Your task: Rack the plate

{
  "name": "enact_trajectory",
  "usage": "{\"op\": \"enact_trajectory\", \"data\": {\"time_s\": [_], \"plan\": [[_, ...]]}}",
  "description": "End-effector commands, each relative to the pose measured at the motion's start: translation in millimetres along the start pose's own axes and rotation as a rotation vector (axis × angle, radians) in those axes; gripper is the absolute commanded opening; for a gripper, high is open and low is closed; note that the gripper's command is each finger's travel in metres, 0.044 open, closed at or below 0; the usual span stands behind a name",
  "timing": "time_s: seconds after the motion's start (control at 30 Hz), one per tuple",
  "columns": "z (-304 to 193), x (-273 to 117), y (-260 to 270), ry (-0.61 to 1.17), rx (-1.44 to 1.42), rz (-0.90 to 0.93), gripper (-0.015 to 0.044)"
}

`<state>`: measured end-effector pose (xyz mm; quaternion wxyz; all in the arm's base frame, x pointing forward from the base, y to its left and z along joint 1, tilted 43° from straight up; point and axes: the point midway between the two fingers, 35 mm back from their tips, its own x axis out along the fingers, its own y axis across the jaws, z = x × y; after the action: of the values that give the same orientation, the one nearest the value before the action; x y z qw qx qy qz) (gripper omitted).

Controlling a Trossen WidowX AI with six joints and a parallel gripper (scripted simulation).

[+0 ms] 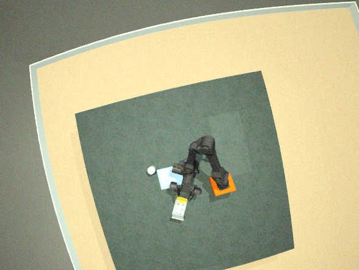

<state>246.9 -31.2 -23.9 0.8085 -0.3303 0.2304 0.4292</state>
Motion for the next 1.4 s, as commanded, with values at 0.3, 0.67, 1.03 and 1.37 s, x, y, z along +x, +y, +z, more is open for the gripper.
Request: {"op": "enact_trajectory", "data": {"time_s": [0.3,0.67,1.03,1.37], "plan": [[-0.2,16.1,1.2,0.0,0.001,0.001,0.0],[0.8,28.6,1.5,-0.005,-0.007,-0.001,0.0],[-19.4,37.2,3.2,-0.011,-0.023,-0.005,0.0],[-15.7,36.5,5.8,-0.003,-0.008,0.002,0.0]]}}
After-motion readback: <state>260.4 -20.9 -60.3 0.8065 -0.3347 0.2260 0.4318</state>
